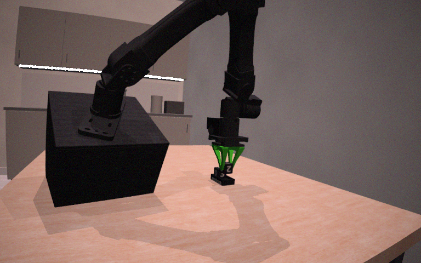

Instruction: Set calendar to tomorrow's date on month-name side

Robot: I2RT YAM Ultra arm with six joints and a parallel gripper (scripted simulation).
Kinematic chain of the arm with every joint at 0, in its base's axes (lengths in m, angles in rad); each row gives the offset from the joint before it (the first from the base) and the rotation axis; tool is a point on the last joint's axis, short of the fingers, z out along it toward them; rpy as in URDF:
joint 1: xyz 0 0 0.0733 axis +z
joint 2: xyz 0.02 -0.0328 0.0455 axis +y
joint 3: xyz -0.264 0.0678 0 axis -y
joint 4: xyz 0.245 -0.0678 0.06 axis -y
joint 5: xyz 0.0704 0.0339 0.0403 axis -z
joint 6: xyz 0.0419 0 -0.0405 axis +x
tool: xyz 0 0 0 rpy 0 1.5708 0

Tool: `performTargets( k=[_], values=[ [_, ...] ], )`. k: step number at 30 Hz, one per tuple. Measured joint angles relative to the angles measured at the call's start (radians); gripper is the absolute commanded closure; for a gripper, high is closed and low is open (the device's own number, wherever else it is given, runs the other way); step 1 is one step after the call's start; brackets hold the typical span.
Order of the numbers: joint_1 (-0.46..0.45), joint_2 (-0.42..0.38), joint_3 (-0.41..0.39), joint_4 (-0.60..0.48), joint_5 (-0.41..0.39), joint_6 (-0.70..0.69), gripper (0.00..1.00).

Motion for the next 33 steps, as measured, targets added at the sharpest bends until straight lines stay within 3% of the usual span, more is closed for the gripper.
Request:
performTargets(
  k=[33],
  values=[
    [-0.016, 0.034, -0.002, 0.044, 0.000, -0.020, 0.74]
  ],
)
